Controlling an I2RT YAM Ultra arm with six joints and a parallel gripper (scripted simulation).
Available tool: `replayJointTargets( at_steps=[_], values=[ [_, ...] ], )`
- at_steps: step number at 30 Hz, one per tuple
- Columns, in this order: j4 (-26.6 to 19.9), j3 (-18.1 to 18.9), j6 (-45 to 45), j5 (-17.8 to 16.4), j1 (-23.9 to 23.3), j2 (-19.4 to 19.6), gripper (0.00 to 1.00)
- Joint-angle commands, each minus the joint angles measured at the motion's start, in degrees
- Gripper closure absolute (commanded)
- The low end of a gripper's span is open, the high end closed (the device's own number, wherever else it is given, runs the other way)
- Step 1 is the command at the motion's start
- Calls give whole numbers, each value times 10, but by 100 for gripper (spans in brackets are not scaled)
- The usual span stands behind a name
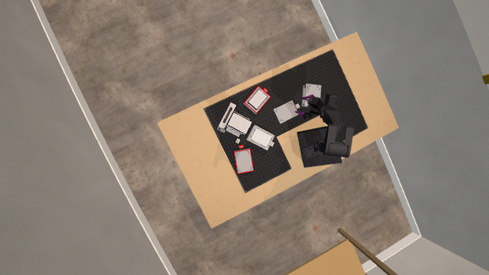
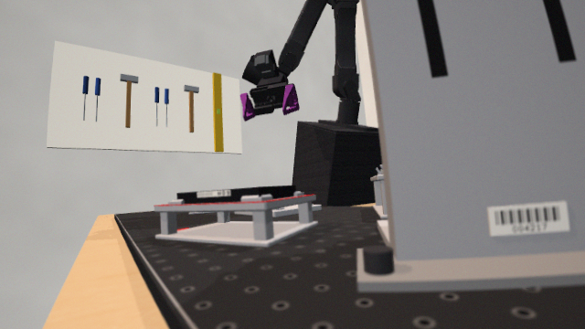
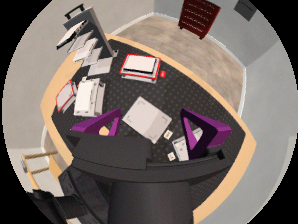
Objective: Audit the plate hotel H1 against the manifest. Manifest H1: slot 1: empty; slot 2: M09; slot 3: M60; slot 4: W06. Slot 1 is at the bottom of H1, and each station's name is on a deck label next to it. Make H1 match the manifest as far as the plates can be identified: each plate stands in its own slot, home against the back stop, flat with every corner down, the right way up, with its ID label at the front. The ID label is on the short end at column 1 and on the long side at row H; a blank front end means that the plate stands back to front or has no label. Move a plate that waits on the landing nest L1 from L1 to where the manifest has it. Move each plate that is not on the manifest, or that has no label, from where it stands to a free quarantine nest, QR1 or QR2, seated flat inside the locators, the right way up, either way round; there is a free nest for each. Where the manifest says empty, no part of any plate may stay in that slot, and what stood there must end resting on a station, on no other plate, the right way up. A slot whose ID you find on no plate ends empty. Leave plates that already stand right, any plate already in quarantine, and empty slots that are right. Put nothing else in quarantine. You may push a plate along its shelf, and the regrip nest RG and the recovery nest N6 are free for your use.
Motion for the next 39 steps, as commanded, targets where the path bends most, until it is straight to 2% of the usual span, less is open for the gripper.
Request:
replayJointTargets(
  at_steps=[1, 4, 12, 18, 32, 34, 39],
  values=[
    [2, 2, 0, -3, -1, -2, 0],
    [2, 2, 0, -3, -1, -2, 0],
    [-96, 32, -34, -9, -19, -40, 0],
    [-96, 32, -34, -9, -19, -40, 0],
    [22, -41, 143, 37, 83, -148, 0],
    [22, -41, 143, 37, 83, -148, 0],
    [52, -61, 200, 61, 122, -185, 0]
  ],
)
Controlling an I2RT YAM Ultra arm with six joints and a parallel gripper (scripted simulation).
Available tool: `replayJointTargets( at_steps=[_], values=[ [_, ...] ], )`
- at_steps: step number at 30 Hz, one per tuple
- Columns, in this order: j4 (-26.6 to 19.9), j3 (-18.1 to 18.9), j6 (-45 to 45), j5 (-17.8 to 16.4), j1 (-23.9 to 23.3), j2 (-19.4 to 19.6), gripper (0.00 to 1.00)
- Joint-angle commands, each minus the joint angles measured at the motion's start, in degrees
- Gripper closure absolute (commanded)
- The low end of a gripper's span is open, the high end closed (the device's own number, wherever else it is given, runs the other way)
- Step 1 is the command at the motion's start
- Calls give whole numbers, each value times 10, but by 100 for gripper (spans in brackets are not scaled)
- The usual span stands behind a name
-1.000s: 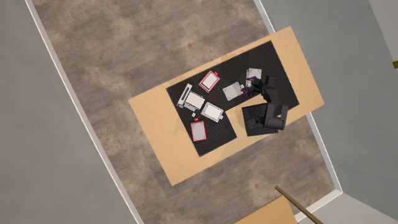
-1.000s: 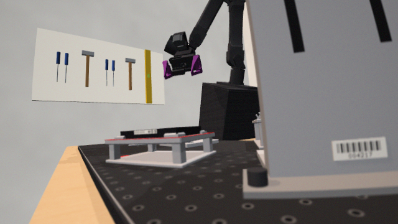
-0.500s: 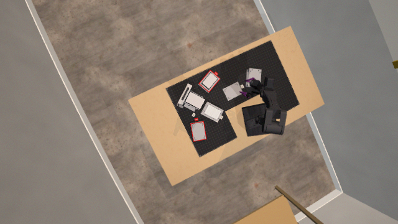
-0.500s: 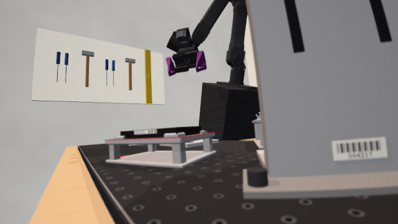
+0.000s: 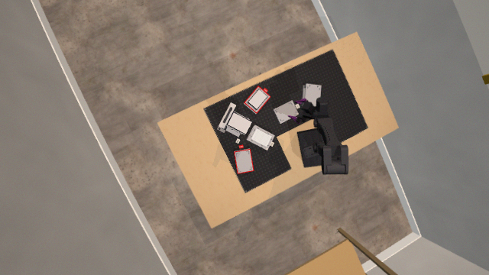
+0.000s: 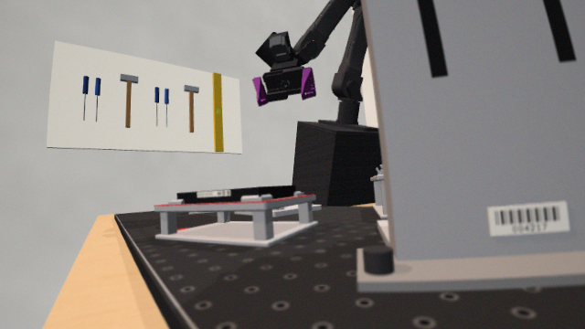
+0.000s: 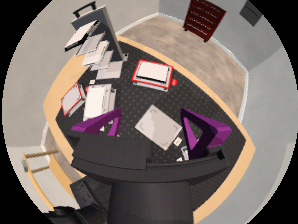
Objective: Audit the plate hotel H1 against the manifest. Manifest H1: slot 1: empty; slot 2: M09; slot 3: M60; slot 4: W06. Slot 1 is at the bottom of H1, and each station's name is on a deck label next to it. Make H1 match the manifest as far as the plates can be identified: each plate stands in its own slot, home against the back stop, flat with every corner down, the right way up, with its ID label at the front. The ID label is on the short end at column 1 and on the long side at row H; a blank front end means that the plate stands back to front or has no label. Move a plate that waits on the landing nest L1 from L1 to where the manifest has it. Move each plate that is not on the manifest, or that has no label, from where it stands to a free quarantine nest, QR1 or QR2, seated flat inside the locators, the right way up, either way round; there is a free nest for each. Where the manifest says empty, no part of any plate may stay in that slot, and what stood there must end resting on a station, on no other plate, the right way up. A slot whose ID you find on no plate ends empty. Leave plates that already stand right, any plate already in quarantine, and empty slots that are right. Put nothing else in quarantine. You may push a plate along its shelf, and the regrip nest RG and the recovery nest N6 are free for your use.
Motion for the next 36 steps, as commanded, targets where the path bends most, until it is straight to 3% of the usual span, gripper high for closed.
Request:
replayJointTargets(
  at_steps=[1, 10, 12, 21, 27, 29, 36],
  values=[
    [27, -7, 51, 16, 18, -22, 0],
    [59, -37, 141, 69, 94, -91, 0],
    [59, -37, 141, 69, 94, -91, 0],
    [73, -54, 221, 135, 181, -151, 0],
    [69, -64, 266, 183, 240, -194, 0],
    [69, -64, 266, 183, 240, -194, 0],
    [59, -71, 317, 246, 316, -239, 0]
  ],
)
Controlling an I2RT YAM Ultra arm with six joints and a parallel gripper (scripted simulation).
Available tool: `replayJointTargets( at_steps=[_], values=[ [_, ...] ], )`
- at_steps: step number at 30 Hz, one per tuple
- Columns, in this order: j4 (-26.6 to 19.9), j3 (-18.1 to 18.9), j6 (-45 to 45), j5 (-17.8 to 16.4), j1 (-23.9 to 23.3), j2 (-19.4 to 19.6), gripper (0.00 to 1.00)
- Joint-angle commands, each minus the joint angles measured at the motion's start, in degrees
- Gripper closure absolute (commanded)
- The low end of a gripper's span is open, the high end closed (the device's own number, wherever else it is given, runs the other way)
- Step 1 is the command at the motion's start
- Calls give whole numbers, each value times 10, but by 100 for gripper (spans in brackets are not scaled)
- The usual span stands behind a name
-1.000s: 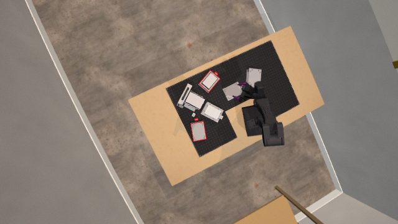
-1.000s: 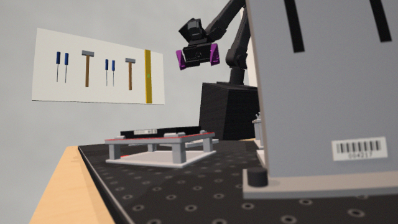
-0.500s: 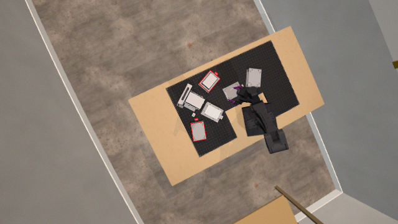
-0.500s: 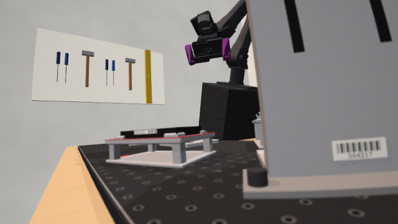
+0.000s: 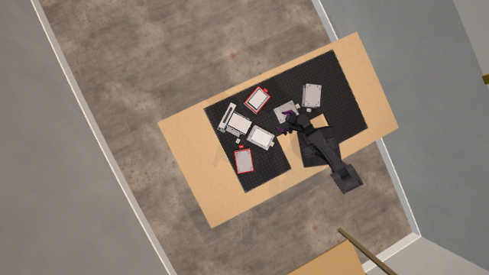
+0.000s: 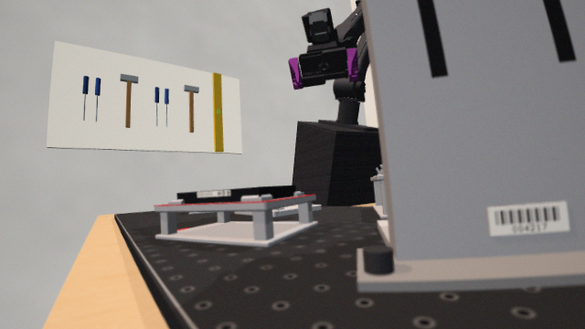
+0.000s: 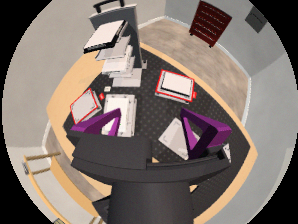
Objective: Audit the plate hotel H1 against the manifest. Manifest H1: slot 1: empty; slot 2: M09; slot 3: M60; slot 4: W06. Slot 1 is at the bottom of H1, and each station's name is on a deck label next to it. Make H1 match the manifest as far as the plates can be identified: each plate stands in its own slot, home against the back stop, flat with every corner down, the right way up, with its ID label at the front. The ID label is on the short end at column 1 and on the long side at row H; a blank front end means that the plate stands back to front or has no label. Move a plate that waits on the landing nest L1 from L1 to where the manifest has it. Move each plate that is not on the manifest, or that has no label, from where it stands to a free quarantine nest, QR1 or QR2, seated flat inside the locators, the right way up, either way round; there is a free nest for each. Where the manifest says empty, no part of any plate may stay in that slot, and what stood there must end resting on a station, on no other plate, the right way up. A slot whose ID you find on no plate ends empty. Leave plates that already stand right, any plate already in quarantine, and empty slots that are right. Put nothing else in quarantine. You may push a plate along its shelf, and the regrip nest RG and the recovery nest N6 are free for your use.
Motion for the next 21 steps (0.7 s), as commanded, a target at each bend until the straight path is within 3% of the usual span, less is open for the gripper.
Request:
replayJointTargets(
  at_steps=[1, 8, 10, 21],
  values=[
    [-10, 2, 34, 43, 27, -16, 0],
    [-22, 3, 81, 114, 109, -47, 0],
    [-22, 3, 81, 114, 109, -47, 0],
    [-51, 6, 148, 234, 245, -93, 0]
  ],
)
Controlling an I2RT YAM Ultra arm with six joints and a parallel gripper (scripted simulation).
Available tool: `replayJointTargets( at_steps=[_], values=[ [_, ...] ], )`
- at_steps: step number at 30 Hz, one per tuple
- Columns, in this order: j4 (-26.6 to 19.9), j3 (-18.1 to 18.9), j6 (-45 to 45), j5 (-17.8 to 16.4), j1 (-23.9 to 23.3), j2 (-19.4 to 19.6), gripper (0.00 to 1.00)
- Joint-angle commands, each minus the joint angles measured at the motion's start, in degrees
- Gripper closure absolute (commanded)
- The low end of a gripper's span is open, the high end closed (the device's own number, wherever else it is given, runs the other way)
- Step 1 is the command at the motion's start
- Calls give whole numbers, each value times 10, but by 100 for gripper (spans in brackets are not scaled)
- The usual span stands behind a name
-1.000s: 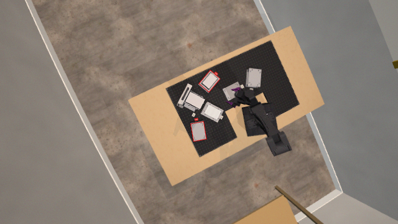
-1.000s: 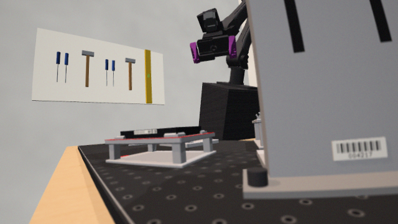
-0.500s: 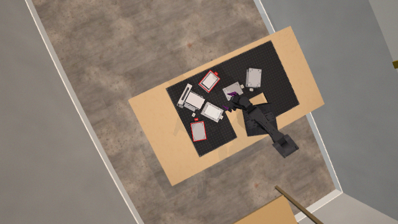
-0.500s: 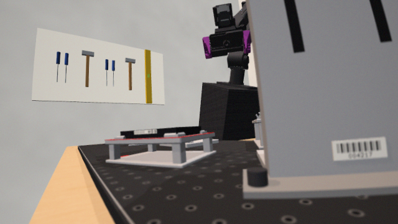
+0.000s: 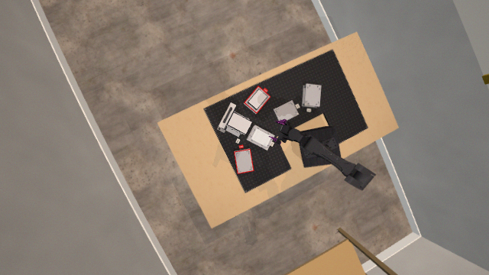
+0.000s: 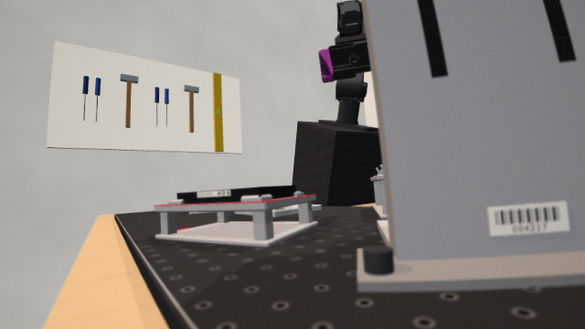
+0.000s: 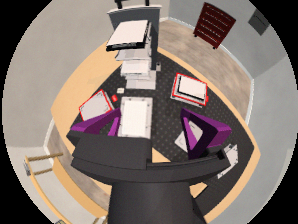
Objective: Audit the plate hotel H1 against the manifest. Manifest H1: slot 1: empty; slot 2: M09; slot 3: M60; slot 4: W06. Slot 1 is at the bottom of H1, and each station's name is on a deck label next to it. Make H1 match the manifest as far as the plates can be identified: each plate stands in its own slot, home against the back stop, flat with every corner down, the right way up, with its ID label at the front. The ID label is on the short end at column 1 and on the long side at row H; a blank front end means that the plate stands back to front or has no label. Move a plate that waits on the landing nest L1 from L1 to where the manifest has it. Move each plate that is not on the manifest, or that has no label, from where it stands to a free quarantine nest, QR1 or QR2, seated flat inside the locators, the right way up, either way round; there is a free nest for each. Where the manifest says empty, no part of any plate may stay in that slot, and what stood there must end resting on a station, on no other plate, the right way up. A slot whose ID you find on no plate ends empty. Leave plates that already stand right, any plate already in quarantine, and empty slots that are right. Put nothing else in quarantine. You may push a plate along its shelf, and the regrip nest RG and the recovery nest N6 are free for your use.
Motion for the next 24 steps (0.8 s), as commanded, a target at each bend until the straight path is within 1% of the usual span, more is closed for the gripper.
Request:
replayJointTargets(
  at_steps=[1, 4, 6, 12, 19, 21, 23, 24],
  values=[
    [-18, 5, 30, 57, 31, -8, 0],
    [-24, 8, 48, 91, 70, -13, 0],
    [-24, 8, 48, 91, 70, -13, 0],
    [-33, 19, 83, 160, 148, -13, 0],
    [-40, 36, 122, 238, 234, 0, 0],
    [-14, 27, 125, 243, 240, 17, 0],
    [-14, 27, 125, 243, 240, 17, 0],
    [0, 22, 127, 246, 243, 26, 0]
  ],
)
